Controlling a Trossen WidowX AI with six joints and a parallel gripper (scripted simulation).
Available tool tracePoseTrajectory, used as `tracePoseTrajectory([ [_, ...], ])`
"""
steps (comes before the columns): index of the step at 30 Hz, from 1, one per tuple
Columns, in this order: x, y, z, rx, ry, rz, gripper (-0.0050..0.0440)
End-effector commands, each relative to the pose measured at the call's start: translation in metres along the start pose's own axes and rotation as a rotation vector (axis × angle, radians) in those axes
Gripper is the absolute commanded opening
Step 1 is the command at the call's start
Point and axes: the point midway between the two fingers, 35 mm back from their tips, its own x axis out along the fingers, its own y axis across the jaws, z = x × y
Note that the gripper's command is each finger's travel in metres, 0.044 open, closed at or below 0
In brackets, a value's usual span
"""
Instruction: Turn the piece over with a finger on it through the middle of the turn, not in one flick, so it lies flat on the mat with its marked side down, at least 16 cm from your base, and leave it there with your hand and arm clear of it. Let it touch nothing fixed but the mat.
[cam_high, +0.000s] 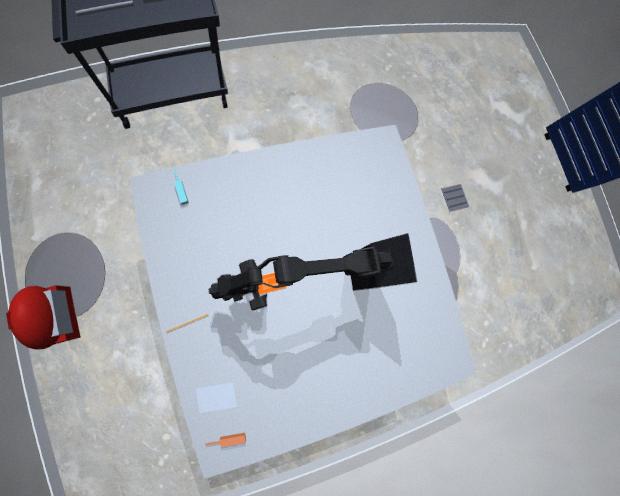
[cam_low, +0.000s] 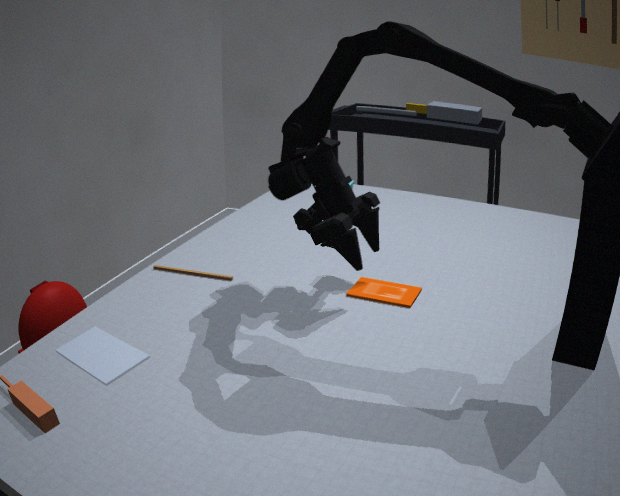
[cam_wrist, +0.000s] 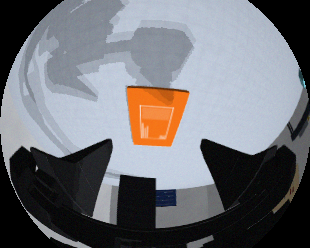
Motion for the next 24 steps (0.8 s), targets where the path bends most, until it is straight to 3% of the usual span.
tracePoseTrajectory([
  [1,0.002,0.0,0.002,0.025,0.003,-0.008,0.044],
  [9,0.005,0.001,0.004,0.037,0.003,-0.013,0.044],
  [17,0.04,0.0,0.022,0.048,0.011,-0.015,0.044],
  [24,0.04,0.0,0.022,0.048,0.011,-0.015,0.044],
])
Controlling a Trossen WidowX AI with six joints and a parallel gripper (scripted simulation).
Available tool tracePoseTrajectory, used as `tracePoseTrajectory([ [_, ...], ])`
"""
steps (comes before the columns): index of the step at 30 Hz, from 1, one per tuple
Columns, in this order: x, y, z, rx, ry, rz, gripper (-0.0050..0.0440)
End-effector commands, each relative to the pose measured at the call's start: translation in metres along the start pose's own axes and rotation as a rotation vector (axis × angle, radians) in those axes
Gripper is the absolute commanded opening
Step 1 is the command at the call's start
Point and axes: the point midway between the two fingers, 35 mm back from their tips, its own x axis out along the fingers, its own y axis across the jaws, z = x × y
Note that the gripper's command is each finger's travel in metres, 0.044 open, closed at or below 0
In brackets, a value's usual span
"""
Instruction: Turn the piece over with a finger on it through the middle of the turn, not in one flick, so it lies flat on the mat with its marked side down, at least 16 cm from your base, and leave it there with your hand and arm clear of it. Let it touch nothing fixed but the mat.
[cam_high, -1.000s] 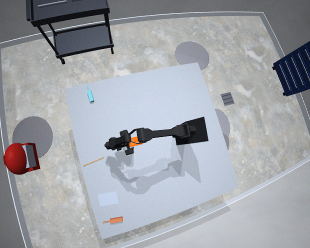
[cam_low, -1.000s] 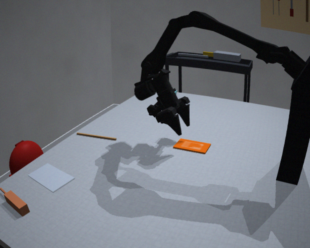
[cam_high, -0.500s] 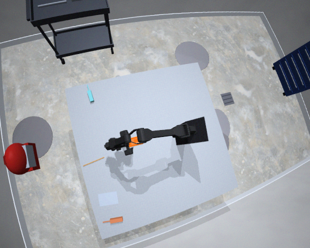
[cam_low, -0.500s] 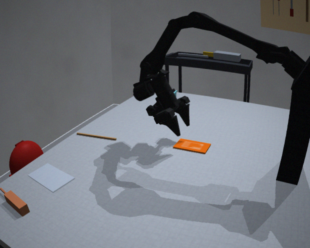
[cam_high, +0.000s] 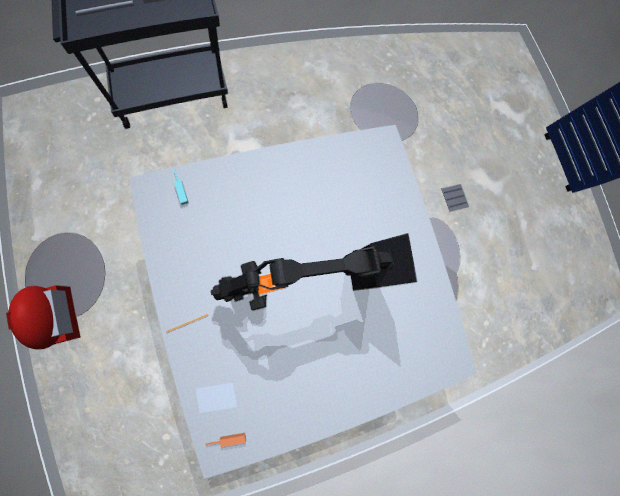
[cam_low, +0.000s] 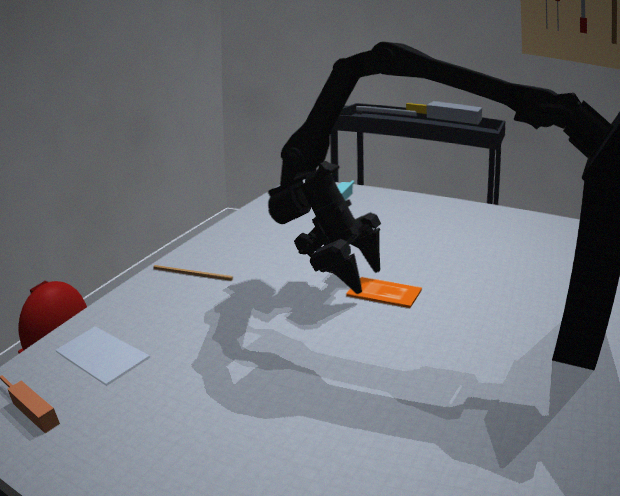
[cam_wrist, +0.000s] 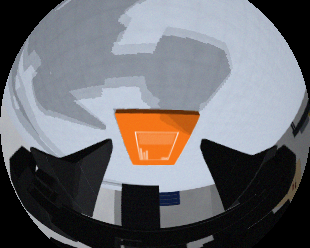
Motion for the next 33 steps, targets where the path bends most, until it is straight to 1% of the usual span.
tracePoseTrajectory([
  [1,0.003,0.0,0.003,0.002,-0.004,0.001,0.044],
  [2,0.001,0.0,0.0,0.0,0.001,0.0,0.044],
  [10,0.011,0.0,0.008,0.004,-0.003,0.0,0.044],
  [18,0.011,0.0,0.008,0.004,-0.003,0.0,0.044],
  [19,0.007,0.0,0.007,0.002,-0.007,-0.001,0.044],
  [33,0.011,0.001,0.008,0.004,-0.002,0.0,0.044],
])
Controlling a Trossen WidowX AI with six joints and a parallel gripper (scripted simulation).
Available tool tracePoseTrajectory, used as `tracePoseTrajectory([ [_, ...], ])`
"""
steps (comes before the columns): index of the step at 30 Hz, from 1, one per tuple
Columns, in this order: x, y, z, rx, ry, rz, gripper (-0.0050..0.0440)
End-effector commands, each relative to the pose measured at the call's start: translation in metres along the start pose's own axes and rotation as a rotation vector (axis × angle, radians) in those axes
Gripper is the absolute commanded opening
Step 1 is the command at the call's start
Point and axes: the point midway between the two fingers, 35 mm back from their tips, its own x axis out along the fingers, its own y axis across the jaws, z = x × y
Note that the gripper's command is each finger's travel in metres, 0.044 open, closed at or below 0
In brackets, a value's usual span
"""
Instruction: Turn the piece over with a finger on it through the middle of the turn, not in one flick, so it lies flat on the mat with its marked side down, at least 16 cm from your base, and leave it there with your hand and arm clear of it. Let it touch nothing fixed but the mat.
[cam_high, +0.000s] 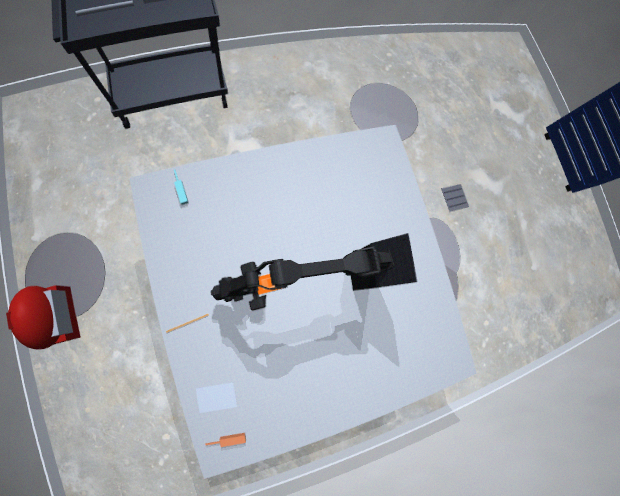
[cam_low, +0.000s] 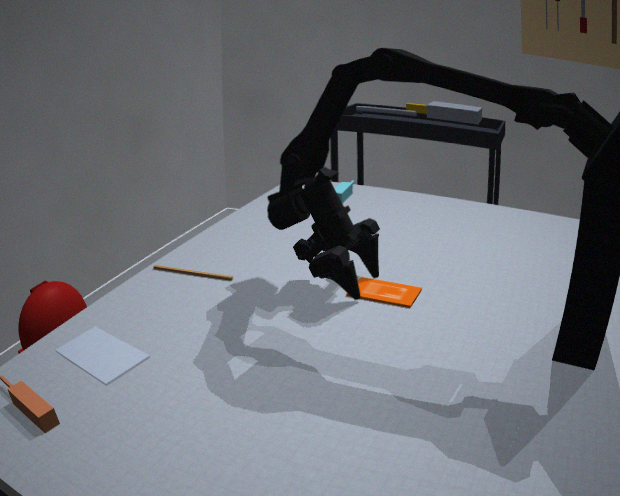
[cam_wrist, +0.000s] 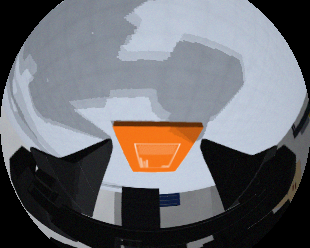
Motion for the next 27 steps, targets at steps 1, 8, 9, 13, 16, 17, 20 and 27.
tracePoseTrajectory([
  [1,0.0025,0.0002,0.0,0.003,0.002,0.001,0.044],
  [8,0.0016,0.0001,0.0,0.002,0.001,0.0,0.044],
  [9,0.0019,0.0001,0.0,0.003,0.001,0.001,0.044],
  [13,0.0024,0.0002,0.0,0.003,0.002,0.001,0.044],
  [16,0.0024,0.0002,0.0,0.003,0.002,0.001,0.044],
  [17,0.0024,0.0002,0.0,0.003,0.002,0.001,0.044],
  [20,0.001,0.0001,0.0,0.0,0.001,0.0,0.0],
  [27,0.001,0.0001,0.0,0.0,0.001,0.0,0.0],
])
